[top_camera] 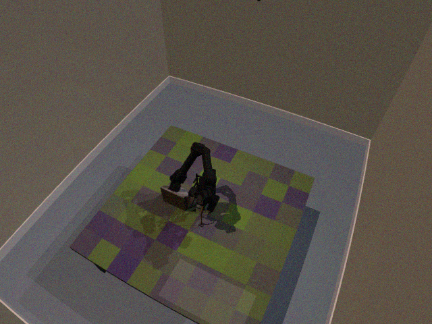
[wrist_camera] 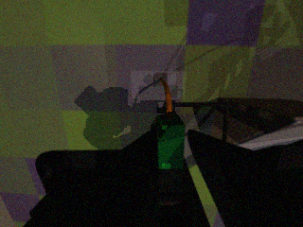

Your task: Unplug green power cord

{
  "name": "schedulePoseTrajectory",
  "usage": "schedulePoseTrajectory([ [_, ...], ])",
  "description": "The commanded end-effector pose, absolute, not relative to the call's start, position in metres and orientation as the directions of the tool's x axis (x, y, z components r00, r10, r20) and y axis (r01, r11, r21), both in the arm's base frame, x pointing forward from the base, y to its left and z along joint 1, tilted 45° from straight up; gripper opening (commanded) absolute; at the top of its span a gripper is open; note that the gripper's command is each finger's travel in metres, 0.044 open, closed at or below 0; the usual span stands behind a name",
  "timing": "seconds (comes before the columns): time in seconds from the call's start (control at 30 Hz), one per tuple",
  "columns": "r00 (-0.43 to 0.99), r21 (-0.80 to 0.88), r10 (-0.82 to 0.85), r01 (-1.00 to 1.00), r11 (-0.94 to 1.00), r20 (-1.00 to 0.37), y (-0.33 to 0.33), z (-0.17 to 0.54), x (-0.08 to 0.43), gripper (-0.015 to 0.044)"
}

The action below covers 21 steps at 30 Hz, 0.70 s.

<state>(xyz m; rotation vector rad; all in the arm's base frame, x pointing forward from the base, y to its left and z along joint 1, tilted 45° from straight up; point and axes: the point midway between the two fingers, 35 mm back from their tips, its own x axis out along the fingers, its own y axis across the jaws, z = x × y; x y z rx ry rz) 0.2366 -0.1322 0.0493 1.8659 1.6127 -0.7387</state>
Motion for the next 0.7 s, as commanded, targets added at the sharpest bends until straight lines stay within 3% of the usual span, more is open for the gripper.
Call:
schedulePoseTrajectory([
  [0.0, 0.125, 0.053, 0.687, 0.991, -0.124, -0.716, -0.1265, 0.0455, 0.2372, 0.016],
  [0.13, 0.125, 0.053, 0.687, 0.991, -0.124, -0.716, -0.1258, 0.0447, 0.2373, 0.016],
  [0.27, 0.122, 0.056, 0.685, 0.991, -0.118, -0.719, -0.1279, 0.0457, 0.2369, 0.0055],
  [0.67, 0.122, 0.056, 0.685, 0.991, -0.119, -0.719, -0.1299, 0.044, 0.237, 0.0],
])
